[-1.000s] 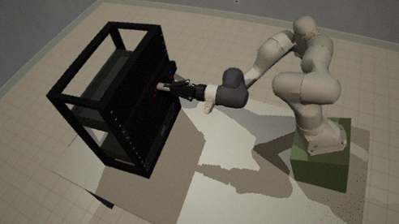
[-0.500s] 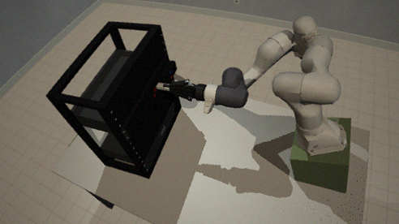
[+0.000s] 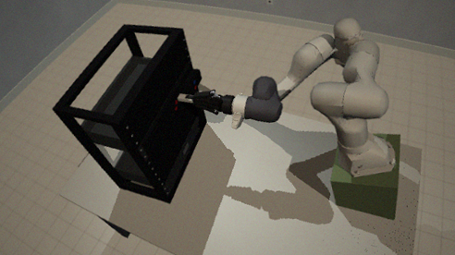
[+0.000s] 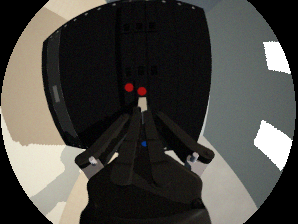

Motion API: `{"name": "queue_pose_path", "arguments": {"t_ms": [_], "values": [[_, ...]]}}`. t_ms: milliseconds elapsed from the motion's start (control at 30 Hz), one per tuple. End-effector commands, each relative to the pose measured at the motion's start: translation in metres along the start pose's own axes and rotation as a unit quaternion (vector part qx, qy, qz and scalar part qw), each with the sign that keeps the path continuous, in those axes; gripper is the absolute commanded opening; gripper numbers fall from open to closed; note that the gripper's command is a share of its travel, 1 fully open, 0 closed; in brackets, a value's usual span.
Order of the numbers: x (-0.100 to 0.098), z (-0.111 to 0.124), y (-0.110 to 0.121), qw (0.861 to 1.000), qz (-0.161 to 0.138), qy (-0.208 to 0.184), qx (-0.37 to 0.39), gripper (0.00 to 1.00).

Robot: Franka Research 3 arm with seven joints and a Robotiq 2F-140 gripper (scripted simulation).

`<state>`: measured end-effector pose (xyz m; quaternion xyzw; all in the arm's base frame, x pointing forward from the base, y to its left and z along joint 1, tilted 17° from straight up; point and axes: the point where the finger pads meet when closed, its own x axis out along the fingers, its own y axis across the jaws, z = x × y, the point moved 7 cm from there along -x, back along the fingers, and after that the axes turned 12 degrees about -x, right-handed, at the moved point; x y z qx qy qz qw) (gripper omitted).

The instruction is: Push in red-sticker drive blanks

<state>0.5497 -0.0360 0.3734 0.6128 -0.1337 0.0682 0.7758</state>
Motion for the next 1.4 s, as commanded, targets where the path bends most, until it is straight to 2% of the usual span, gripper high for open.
{"name": "queue_pose_path", "arguments": {"t_ms": [0, 1367], "values": [[0.0037, 0.0073, 0.0006, 1.0, 0.001, -0.009, -0.003, 0.0], [0.0087, 0.0072, 0.0, 1.0, 0.001, -0.009, -0.003, 0.0]]}}
